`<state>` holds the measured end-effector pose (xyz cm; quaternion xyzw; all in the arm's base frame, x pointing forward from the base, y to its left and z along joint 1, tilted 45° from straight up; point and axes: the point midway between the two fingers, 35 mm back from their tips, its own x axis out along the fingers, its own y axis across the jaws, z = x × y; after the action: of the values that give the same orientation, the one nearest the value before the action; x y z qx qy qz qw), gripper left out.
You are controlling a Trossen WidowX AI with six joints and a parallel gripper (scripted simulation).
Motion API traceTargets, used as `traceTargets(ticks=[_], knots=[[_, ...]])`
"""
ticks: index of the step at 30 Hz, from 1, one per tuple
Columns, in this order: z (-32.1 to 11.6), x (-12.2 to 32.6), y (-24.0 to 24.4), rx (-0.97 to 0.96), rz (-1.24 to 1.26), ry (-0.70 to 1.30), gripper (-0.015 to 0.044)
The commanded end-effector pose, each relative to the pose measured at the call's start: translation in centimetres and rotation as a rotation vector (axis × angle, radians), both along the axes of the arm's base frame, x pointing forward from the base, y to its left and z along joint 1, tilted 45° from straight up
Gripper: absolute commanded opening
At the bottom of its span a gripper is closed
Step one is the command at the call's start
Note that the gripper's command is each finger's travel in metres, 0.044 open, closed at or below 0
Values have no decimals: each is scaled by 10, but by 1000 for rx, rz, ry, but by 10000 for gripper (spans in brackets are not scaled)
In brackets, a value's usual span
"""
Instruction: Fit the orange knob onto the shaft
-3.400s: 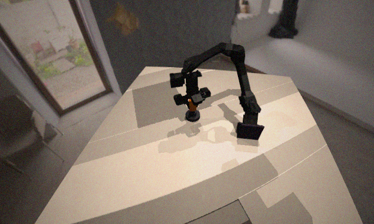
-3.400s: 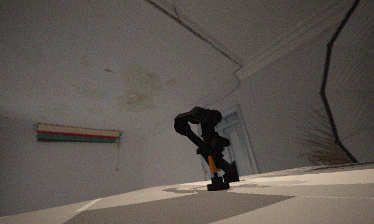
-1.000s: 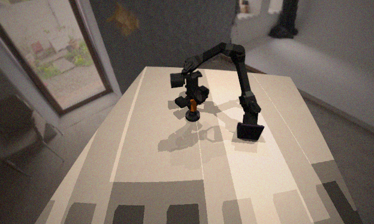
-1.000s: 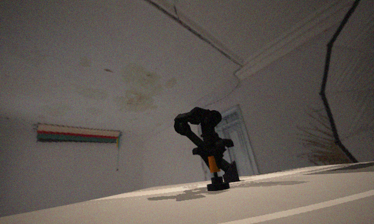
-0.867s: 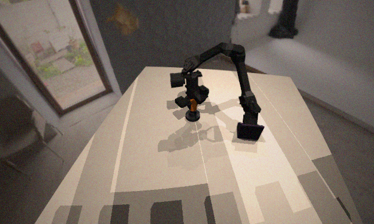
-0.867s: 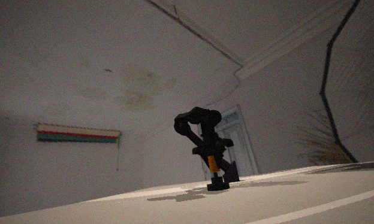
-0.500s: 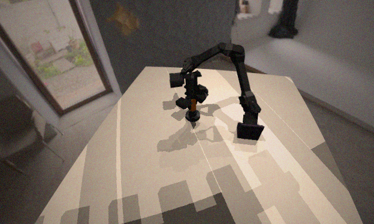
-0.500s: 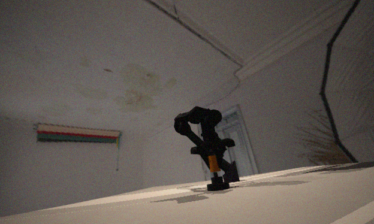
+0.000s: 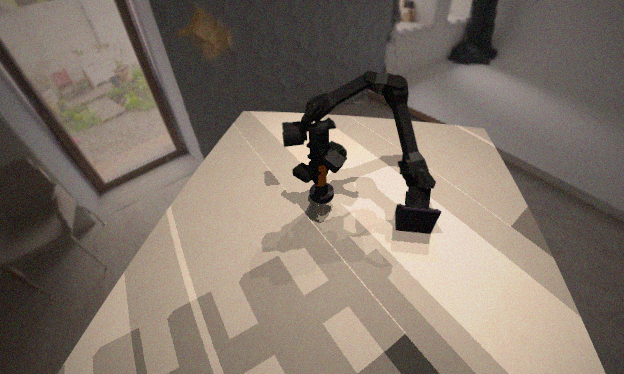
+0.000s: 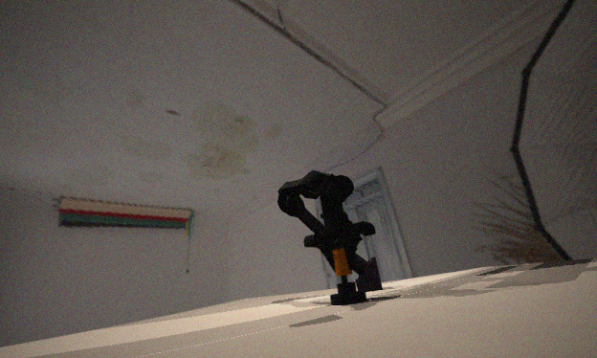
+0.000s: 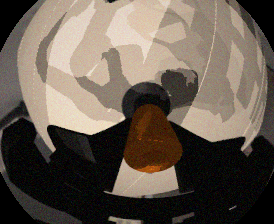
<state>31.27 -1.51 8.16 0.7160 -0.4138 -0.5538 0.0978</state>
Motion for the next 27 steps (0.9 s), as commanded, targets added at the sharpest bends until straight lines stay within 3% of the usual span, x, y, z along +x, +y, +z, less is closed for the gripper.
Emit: traceTargets(ticks=[1,11,27], knots=[[2,-1,2,-2,3,2,0],[4,-5,2,-11,145,142,0],[2,-2,1,-11,152,149,0]])
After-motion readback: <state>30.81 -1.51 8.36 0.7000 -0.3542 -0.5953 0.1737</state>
